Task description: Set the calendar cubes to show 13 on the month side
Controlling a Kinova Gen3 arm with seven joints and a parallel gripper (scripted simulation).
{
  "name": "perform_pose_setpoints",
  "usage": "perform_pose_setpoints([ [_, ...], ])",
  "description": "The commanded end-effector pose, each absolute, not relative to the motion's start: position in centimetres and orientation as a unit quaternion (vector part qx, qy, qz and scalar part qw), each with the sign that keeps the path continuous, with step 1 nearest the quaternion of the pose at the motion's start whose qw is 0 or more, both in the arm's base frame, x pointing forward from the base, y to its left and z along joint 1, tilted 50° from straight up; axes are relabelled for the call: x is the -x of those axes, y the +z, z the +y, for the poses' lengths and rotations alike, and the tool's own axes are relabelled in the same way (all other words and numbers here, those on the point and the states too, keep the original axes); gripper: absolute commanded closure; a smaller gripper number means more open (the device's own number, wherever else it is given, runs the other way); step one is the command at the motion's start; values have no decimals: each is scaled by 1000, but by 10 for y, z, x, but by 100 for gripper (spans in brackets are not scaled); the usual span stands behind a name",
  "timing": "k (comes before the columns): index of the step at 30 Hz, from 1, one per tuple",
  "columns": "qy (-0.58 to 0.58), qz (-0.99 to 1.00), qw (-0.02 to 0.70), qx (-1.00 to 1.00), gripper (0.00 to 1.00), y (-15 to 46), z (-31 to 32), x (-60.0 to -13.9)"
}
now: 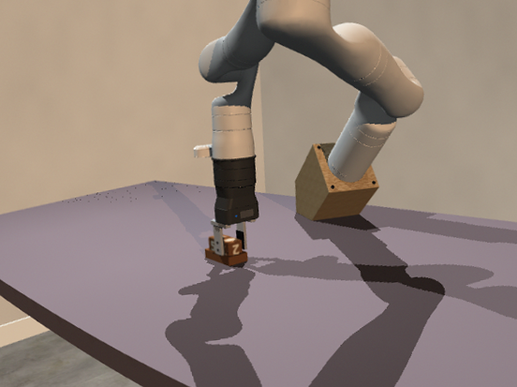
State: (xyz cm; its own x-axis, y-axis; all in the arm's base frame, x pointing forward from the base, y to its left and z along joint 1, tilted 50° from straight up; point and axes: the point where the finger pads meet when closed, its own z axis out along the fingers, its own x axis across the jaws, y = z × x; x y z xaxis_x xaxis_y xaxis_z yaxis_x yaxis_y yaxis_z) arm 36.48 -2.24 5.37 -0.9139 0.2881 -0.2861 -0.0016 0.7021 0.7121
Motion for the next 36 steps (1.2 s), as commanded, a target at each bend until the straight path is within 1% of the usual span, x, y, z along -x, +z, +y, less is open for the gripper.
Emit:
perform_pose_setpoints([
  [1,377,902,192,-80,10,54,-23,-365],
  [14,377,902,192,-80,10,54,-23,-365],
  [15,377,902,192,-80,40,54,-23,-365],
  [36,377,902,192,-80,40,54,-23,-365],
])
